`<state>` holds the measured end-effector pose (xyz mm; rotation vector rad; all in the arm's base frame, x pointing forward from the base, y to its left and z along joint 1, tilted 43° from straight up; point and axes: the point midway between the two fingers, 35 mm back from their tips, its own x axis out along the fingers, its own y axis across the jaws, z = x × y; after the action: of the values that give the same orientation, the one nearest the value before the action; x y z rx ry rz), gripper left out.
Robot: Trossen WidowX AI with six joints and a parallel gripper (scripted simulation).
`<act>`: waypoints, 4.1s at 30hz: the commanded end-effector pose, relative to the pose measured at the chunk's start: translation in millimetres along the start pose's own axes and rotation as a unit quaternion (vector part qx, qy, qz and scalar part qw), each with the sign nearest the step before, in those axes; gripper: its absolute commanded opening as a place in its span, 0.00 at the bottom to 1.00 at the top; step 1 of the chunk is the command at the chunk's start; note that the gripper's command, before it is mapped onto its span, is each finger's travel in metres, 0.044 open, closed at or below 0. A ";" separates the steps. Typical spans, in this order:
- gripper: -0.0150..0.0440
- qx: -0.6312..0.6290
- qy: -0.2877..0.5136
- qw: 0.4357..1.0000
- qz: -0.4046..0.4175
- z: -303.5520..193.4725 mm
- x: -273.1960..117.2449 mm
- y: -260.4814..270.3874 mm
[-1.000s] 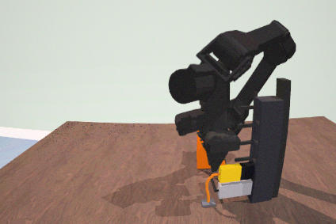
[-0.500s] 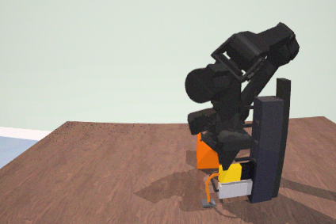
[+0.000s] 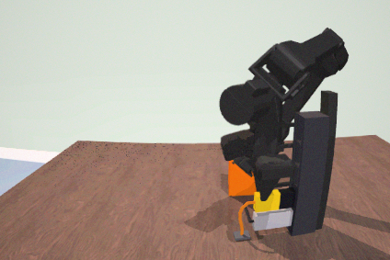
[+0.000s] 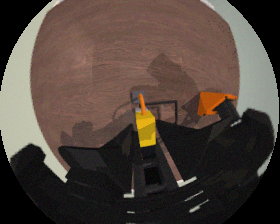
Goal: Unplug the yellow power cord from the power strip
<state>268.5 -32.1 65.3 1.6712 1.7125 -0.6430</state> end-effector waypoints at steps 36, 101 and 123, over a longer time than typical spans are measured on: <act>0.25 0.001 0.000 1.000 0.000 27.3 1.7 1.8; 0.53 0.003 0.002 1.000 0.000 17.9 -6.3 -0.3; 0.53 0.003 0.003 1.000 0.000 4.3 3.5 -1.3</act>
<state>269.1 -37.8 63.7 1.6711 1.7113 -0.6432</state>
